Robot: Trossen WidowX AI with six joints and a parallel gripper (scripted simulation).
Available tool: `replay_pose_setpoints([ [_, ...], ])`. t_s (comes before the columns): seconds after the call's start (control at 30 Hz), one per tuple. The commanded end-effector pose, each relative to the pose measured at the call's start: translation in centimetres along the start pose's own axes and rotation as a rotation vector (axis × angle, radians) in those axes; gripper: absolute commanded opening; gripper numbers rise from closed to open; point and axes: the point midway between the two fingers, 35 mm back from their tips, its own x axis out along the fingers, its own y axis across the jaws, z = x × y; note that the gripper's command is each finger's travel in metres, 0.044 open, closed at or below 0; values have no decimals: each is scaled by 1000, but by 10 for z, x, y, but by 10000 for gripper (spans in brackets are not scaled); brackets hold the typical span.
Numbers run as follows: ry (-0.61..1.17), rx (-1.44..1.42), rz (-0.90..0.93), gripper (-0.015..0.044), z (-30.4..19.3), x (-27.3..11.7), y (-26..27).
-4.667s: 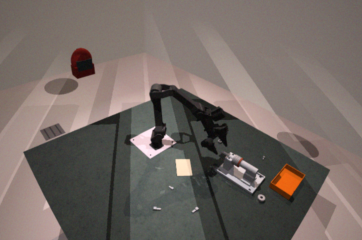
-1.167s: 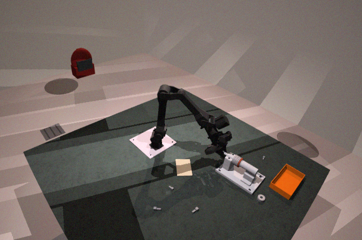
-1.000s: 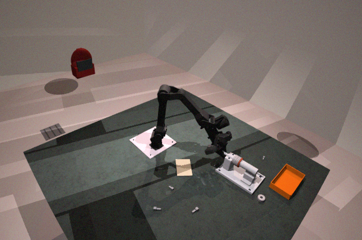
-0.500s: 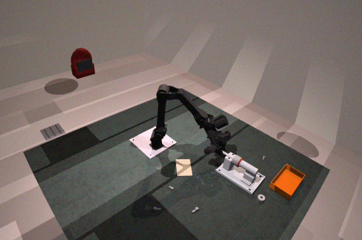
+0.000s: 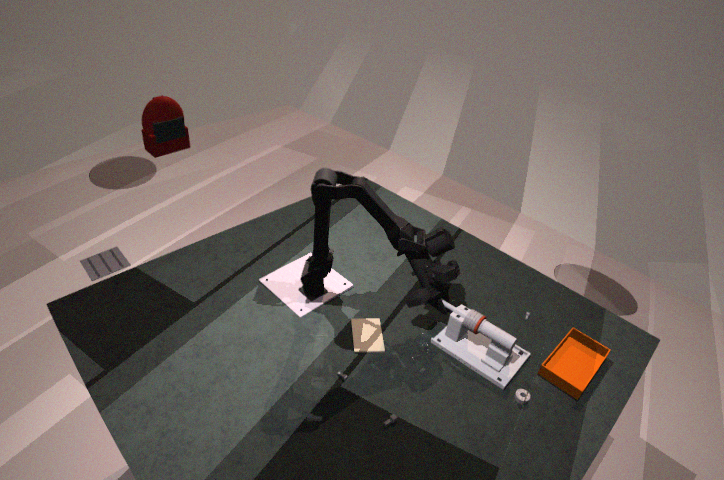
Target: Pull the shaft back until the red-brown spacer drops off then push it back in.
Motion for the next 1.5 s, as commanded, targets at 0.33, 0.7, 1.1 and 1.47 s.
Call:
replay_pose_setpoints([
  [0.33, 0, 3, -2, 0, -1, -1, -1],
  [0.7, 0, 3, -2, 0, -2, -2, -1],
  [1.1, 0, 3, -2, 0, -2, -3, -1],
  [1.47, 0, 3, -2, 0, -3, -3, -1],
])
